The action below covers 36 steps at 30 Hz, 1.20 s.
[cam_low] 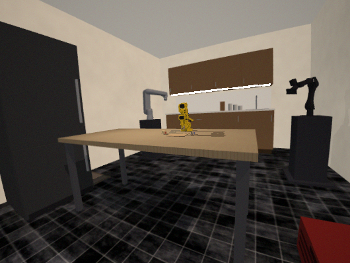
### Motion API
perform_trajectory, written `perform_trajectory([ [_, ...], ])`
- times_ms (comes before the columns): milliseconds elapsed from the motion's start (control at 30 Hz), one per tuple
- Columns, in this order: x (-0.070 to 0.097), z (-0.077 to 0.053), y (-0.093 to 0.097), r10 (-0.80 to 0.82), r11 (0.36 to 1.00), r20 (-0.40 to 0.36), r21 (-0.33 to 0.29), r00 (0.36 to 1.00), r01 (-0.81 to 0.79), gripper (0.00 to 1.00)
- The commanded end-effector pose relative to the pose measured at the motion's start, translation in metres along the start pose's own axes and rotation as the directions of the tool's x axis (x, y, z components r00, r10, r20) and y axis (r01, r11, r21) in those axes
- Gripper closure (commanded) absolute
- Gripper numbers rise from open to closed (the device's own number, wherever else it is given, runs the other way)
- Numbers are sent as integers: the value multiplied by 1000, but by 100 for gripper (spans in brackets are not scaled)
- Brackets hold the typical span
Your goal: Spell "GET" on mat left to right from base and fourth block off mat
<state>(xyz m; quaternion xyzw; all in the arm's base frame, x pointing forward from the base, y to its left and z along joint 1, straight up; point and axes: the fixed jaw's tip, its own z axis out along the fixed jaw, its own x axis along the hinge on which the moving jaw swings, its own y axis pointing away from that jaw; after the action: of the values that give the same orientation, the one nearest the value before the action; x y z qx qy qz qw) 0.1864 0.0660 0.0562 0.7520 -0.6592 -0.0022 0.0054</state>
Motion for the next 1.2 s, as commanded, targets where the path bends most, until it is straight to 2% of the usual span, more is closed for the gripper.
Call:
perform_trajectory([
  [0, -1, -12, -7, 5, 997, 16, 71, 1000, -6, 100],
  [467, -1, -12, -8, 1, 997, 16, 71, 1000, -2, 100],
  [1167, -1, -4, -8, -4, 997, 15, 71, 1000, 3, 100],
])
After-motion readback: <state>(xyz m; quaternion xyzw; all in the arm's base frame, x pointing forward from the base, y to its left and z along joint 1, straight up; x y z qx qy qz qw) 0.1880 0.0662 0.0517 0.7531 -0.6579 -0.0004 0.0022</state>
